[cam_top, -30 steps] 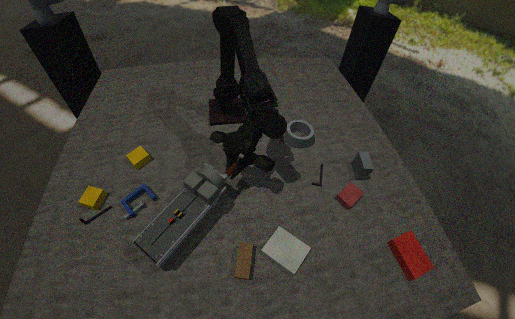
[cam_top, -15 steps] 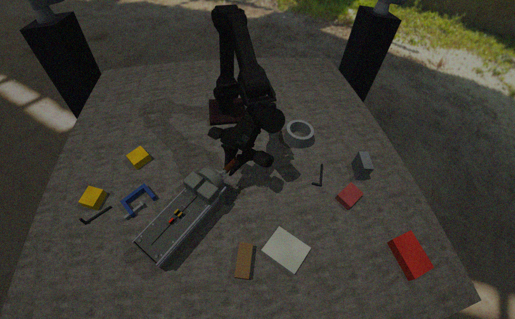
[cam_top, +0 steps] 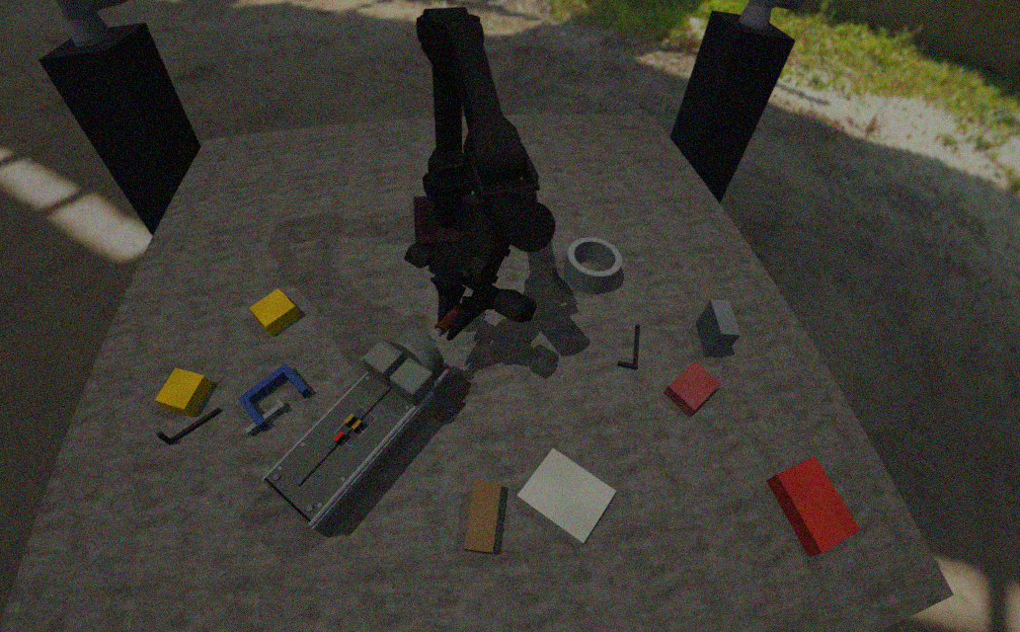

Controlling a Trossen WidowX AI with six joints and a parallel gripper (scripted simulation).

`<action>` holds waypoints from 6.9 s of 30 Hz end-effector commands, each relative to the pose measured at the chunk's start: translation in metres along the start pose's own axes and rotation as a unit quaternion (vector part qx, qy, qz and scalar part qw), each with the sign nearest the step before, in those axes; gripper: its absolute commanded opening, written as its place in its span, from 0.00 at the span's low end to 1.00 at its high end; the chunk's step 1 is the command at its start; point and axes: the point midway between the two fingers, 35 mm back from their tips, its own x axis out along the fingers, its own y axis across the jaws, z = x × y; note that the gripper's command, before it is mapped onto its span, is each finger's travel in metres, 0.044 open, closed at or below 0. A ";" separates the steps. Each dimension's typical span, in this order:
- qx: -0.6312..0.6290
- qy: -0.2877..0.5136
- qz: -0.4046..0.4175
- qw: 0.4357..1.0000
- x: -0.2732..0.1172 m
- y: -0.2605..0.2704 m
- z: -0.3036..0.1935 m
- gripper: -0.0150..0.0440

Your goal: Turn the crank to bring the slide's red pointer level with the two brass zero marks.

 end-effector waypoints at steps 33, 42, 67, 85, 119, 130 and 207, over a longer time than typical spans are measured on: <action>0.000 -0.005 -0.004 1.000 0.001 -0.030 -0.001 0.25; -0.001 -0.005 -0.005 1.000 0.002 -0.032 -0.002 0.25; -0.001 -0.005 -0.005 1.000 0.004 -0.036 -0.005 0.25; -0.001 -0.005 -0.005 1.000 0.005 -0.036 -0.006 0.25; -0.001 -0.005 -0.005 1.000 0.006 -0.036 -0.006 0.25; -0.001 -0.005 -0.005 1.000 0.006 -0.036 -0.006 0.25; -0.001 -0.005 -0.005 1.000 0.006 -0.036 -0.006 0.25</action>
